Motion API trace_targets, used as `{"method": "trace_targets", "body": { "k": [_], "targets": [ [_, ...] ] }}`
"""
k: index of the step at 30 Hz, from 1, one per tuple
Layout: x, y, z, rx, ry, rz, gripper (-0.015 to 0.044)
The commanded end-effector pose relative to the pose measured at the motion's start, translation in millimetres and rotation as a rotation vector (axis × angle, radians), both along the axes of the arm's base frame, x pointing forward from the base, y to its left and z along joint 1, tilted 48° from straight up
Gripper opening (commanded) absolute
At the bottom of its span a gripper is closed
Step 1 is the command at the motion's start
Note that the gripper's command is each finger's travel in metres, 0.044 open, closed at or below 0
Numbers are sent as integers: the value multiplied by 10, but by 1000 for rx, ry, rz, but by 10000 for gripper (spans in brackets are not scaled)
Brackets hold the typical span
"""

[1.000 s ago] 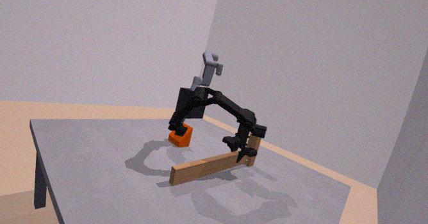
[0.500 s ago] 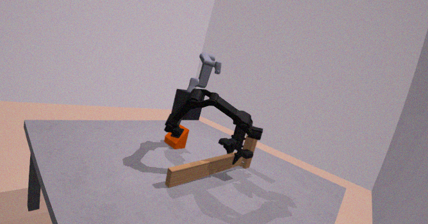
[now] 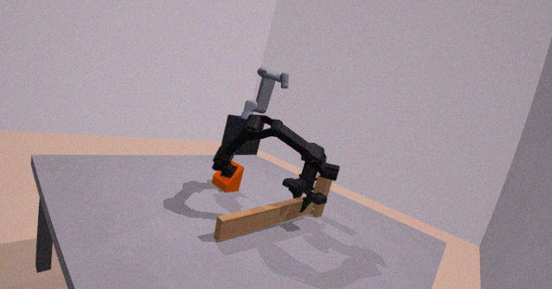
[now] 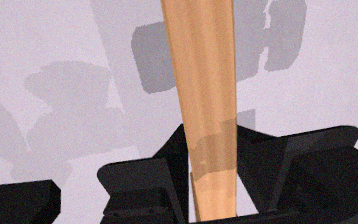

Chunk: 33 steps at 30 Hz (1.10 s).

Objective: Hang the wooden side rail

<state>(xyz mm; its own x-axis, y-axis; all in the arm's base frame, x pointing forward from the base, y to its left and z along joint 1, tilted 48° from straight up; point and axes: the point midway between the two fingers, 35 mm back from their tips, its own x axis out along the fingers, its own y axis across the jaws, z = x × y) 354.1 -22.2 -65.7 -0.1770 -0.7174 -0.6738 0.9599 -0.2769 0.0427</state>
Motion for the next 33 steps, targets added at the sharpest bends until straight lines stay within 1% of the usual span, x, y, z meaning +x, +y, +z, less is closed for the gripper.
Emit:
{"method": "trace_targets", "body": {
  "k": [1,33],
  "targets": [
    [9,57,2,5,-5,6,0],
    [16,75,-22,5,-5,6,0]
  ]
}}
